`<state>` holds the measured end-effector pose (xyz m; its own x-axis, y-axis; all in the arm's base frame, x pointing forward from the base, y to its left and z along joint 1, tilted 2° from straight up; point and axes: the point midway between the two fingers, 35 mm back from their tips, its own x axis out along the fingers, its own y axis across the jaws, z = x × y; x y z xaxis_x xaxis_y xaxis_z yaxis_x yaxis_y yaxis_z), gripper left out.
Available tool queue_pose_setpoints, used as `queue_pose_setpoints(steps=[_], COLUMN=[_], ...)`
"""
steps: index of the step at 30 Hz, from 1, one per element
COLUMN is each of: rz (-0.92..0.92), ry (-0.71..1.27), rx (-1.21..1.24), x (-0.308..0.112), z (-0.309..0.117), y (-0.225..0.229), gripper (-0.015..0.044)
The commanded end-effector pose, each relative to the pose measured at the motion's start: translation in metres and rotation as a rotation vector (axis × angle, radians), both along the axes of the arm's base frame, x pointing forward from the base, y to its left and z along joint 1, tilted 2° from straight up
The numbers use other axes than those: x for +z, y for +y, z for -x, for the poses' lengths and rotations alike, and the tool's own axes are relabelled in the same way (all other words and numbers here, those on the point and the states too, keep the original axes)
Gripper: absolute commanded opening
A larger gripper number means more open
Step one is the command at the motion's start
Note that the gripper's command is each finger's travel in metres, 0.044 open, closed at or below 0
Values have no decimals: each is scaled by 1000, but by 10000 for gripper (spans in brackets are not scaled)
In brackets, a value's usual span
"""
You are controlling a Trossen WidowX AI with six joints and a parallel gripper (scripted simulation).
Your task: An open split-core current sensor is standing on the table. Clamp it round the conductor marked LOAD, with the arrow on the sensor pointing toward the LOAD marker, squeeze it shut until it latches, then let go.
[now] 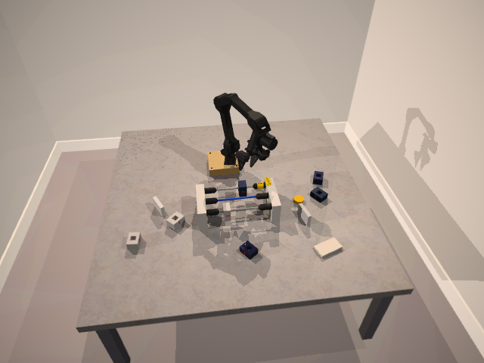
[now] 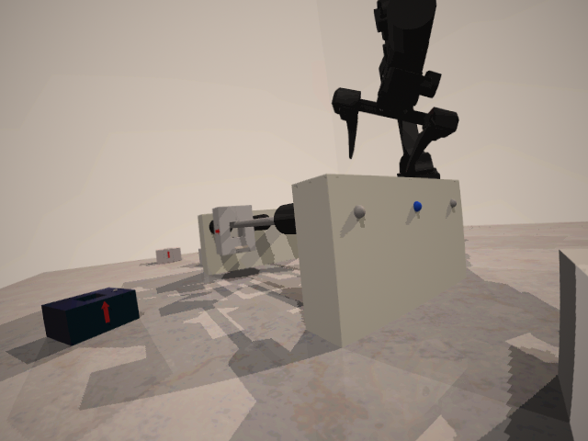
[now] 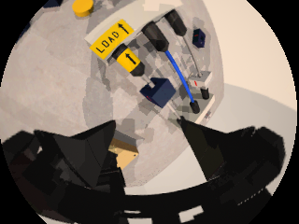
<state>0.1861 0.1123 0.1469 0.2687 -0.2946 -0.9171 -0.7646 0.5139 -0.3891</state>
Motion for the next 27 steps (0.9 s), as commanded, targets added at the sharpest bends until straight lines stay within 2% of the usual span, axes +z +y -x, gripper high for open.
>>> queue_pose_setpoints(steps=[1, 11, 19, 27], rz=[-176, -471, -781, -803], ry=[-452, -707, -824, -829], rx=[-397, -631, -833, -847], x=[-2, -1, 0, 0], z=[31, 46, 55, 55], y=[3, 7, 10, 10], gripper=[440, 440, 440, 440])
